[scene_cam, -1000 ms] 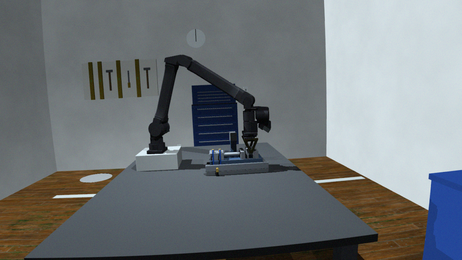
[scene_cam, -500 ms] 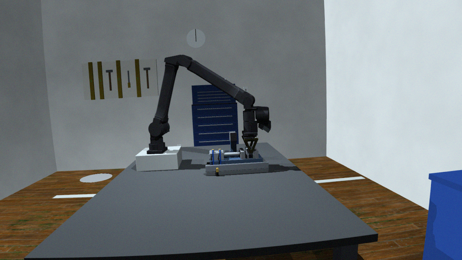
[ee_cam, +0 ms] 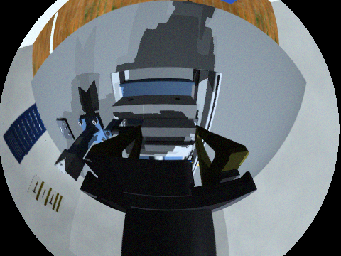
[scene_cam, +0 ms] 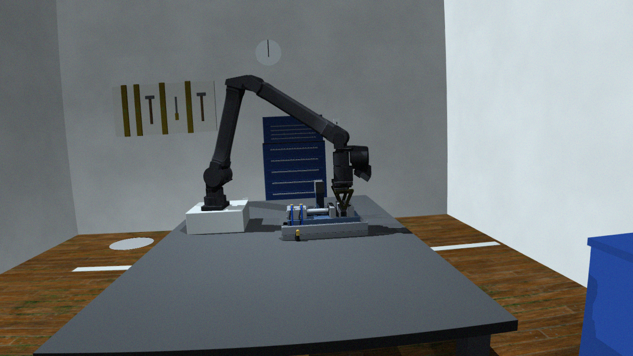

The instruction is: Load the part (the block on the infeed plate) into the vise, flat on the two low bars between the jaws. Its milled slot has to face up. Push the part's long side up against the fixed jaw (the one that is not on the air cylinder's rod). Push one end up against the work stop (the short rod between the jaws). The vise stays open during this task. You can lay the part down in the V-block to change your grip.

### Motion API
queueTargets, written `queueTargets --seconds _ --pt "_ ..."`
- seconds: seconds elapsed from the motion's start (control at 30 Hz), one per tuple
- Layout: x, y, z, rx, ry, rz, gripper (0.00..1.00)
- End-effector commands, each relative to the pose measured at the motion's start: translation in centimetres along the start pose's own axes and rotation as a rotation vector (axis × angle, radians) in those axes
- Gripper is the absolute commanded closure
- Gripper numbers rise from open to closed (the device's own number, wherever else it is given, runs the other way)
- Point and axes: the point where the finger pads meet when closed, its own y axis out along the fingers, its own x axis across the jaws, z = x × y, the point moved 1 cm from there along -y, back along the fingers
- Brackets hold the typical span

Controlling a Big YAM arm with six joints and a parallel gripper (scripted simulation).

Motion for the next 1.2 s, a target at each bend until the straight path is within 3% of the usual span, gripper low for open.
queueTargets --seconds 0.0,0.13,0.3,0.43,0.5,0.53,0.6,0.63,0.87,0.97,1.0,1.1,1.17 --pt "0.6 -0.3 -0.8 -0.019 -0.007 0.006 0.26" --pt "0.5 -1.1 -1.0 -0.027 -0.007 0.009 0.26" --pt "0.1 -3.7 -2.4 -0.067 -0.007 0.02 0.26" --pt "0.2 -4.0 -2.2 -0.057 -0.007 0.018 0.26" --pt "0.2 -4.0 -2.2 -0.057 -0.007 0.018 0.26" --pt "0.9 -0.8 0.2 0.025 -0.007 -0.007 0.26" --pt "0.2 -4.7 -2.0 -0.053 -0.007 0.016 0.26" --pt "0.1 -5.6 -2.3 -0.068 -0.007 0.021 0.26" --pt "0.2 -7.9 -2.2 -0.069 -0.006 0.021 0.26" --pt "0.2 -7.1 -2.1 -0.036 -0.006 0.011 0.26" --pt "0.6 -6.6 -0.7 -0.01 -0.006 0.004 0.26" --pt "0.8 -6.4 -0.1 0.003 -0.006 0.0 0.26" --pt "0.2 -9.9 -2.1 -0.07 -0.006 0.021 0.26"
